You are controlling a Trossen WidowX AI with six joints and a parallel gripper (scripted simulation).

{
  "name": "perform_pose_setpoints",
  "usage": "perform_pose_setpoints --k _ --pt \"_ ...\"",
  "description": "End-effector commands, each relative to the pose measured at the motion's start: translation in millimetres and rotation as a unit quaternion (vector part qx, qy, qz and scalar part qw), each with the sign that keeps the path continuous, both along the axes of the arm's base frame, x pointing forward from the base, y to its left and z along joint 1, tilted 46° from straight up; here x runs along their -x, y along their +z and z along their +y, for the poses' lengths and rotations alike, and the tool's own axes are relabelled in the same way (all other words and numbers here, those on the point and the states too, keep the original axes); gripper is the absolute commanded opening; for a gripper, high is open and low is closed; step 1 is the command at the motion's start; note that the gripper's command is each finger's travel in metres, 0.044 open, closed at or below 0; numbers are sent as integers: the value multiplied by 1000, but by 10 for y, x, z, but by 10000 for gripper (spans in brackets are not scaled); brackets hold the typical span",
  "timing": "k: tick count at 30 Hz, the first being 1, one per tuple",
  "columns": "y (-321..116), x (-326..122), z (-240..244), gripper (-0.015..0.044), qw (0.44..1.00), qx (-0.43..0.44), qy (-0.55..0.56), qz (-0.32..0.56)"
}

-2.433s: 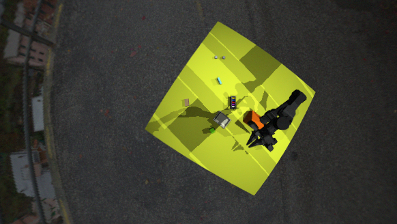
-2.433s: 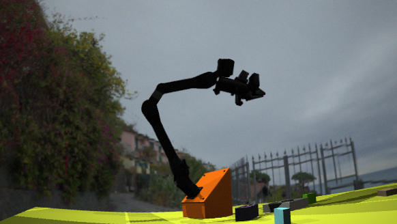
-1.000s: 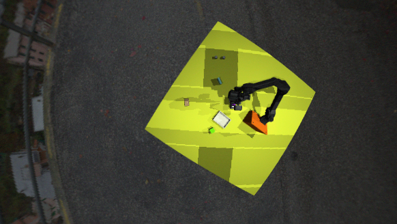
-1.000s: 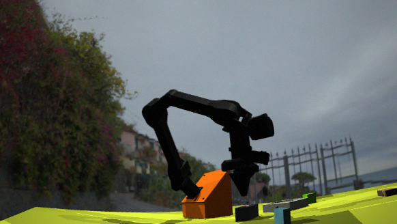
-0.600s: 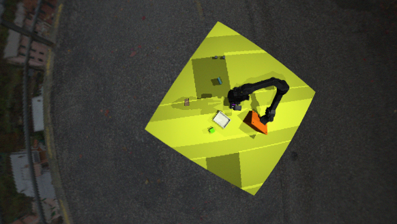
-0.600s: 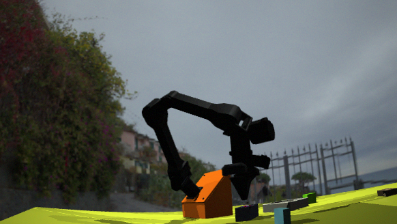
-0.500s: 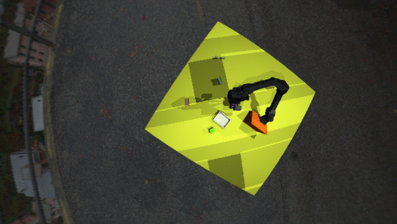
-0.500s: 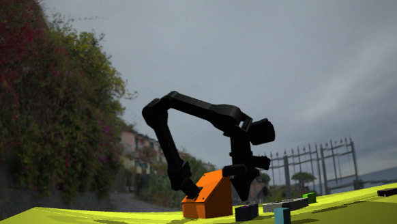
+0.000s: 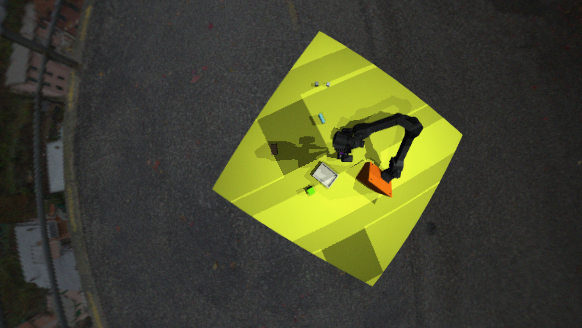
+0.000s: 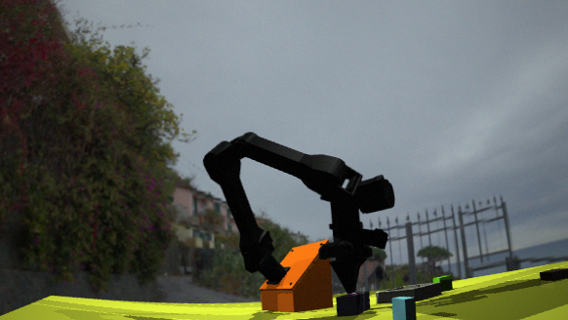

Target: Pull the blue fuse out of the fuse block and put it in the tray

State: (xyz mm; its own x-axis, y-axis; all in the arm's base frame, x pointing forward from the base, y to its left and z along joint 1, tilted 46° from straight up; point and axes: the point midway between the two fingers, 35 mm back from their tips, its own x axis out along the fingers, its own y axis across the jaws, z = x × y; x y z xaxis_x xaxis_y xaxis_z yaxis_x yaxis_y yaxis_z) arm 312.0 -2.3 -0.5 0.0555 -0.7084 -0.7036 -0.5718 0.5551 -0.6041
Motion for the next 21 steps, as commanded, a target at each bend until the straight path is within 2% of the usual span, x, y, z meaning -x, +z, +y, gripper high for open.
perform_pose_setpoints --k 1,21 --pt "-1 -7 -5 70 1000 2 3 0" --pt "-70 -13 -75 70 1000 2 3 0"
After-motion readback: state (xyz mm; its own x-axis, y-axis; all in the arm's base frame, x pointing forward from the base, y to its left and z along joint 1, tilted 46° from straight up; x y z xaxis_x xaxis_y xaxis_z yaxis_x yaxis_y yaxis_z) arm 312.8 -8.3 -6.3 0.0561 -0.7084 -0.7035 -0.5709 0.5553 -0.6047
